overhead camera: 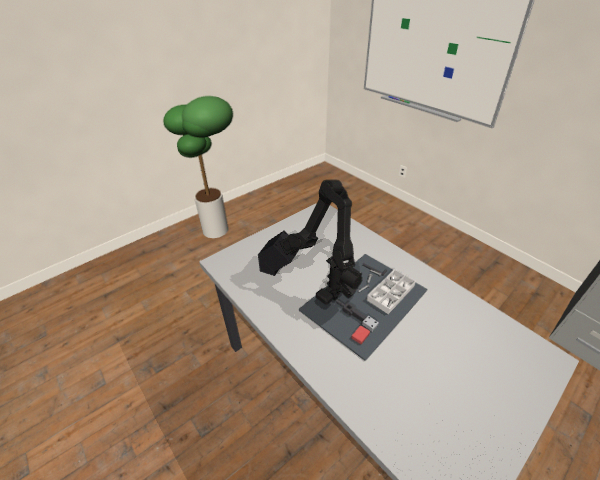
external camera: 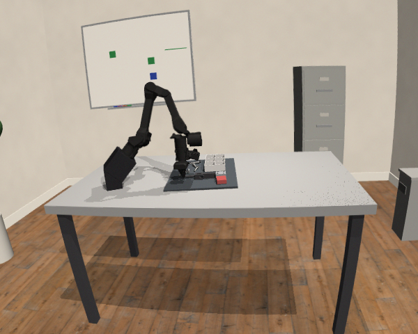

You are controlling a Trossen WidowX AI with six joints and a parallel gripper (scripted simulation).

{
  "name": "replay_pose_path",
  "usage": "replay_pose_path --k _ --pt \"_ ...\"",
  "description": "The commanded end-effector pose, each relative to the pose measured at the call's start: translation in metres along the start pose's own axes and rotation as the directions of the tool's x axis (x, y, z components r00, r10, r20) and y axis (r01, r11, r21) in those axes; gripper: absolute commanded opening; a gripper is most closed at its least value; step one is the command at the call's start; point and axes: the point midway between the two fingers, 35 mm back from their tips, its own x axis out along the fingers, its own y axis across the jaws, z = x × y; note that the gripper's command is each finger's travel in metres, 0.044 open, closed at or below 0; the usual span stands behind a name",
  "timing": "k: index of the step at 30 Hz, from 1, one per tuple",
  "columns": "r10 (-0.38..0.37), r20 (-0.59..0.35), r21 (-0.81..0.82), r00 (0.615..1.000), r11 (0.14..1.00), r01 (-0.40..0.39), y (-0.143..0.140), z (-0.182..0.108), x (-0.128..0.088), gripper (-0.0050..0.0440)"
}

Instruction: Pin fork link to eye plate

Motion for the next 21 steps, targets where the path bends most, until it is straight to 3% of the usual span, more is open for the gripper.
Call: replay_pose_path --k 1,21 --pt "0.000 -0.002 0.003 1.000 1.000 0.000 -0.0002 -0.0033 0.0005 0.0000" --pt "0.000 -0.002 0.003 1.000 1.000 0.000 -0.0002 -0.0083 0.0006 0.0000"
